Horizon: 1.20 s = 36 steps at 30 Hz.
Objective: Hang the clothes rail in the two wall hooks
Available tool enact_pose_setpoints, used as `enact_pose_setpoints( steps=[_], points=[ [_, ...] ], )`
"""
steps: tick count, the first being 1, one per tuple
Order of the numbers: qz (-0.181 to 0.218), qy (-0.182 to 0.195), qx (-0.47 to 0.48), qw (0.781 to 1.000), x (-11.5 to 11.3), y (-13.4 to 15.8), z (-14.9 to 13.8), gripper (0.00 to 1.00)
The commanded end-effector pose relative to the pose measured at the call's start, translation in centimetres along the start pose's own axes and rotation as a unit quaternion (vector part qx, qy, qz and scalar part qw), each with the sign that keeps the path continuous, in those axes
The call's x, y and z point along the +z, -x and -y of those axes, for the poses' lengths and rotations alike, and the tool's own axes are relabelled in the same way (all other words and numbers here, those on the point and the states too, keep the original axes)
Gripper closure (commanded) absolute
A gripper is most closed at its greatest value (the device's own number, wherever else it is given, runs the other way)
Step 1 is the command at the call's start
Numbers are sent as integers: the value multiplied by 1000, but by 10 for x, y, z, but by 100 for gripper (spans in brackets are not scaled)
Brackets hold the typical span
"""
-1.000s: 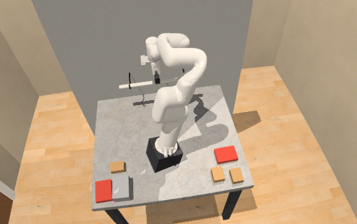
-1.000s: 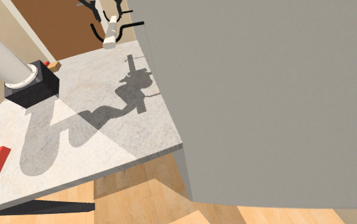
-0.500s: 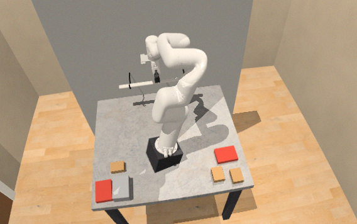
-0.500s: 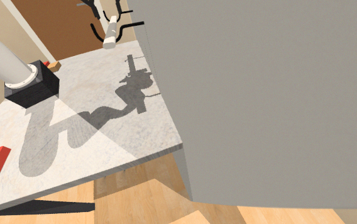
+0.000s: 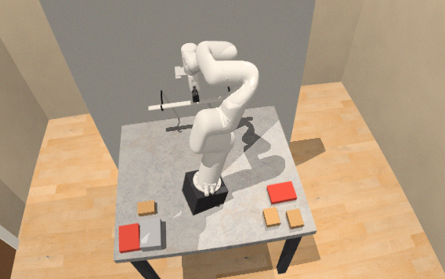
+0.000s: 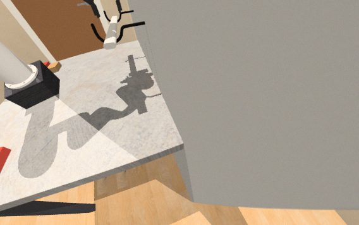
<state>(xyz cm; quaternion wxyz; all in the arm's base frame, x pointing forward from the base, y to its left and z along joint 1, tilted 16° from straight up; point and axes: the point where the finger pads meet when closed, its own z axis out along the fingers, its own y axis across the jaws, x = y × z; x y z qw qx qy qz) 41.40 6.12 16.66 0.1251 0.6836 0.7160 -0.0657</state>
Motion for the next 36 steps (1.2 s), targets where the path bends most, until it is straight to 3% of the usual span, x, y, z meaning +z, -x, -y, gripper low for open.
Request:
enact_pose_setpoints(
  steps=[1, 36],
  points=[
    [-1, 2, 0, 1000, -3, 0, -1, 18],
    [-1, 2, 0, 1000, -55, 0, -1, 18]
  ],
)
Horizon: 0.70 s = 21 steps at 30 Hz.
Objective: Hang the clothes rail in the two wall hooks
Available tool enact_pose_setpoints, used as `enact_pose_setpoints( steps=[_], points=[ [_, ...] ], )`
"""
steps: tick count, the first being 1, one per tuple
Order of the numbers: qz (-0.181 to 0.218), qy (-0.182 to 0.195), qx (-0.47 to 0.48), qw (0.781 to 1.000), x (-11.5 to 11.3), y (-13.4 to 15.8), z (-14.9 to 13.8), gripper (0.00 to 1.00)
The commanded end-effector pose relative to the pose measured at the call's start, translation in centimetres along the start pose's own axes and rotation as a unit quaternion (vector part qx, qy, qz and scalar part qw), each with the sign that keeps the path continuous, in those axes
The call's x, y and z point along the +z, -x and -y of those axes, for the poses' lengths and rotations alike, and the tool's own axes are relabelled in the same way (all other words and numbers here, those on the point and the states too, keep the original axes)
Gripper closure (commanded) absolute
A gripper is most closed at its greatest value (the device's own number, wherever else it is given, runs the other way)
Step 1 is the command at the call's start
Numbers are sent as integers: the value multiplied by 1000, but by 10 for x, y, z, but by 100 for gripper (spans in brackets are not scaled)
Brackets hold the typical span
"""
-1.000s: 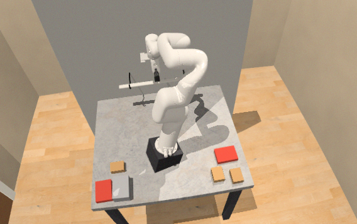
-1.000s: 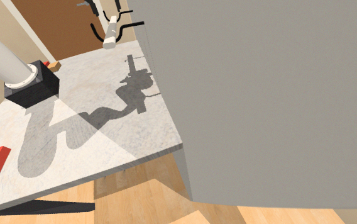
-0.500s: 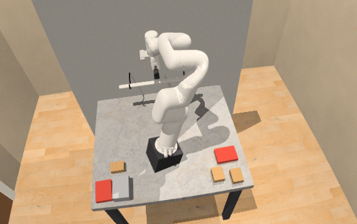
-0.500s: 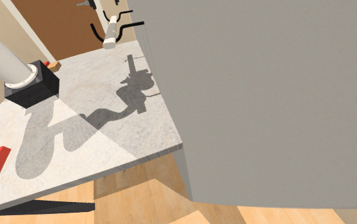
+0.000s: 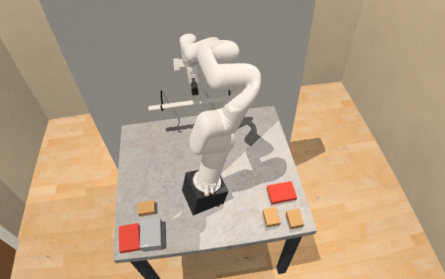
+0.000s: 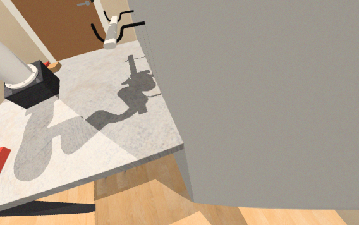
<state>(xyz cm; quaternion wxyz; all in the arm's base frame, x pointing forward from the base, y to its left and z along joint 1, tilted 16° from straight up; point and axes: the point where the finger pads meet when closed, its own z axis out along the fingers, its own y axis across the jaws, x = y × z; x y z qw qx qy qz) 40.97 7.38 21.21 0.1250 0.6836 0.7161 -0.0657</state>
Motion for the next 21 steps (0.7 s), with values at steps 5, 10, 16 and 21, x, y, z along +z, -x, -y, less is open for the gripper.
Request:
enact_pose_setpoints(
  steps=[5, 10, 16, 21],
  points=[
    [-1, 2, 0, 1000, -16, 0, -1, 18],
    [-1, 2, 0, 1000, -24, 0, -1, 18],
    [-1, 2, 0, 1000, -24, 0, -1, 18],
    [-1, 2, 0, 1000, -24, 0, -1, 18]
  ],
)
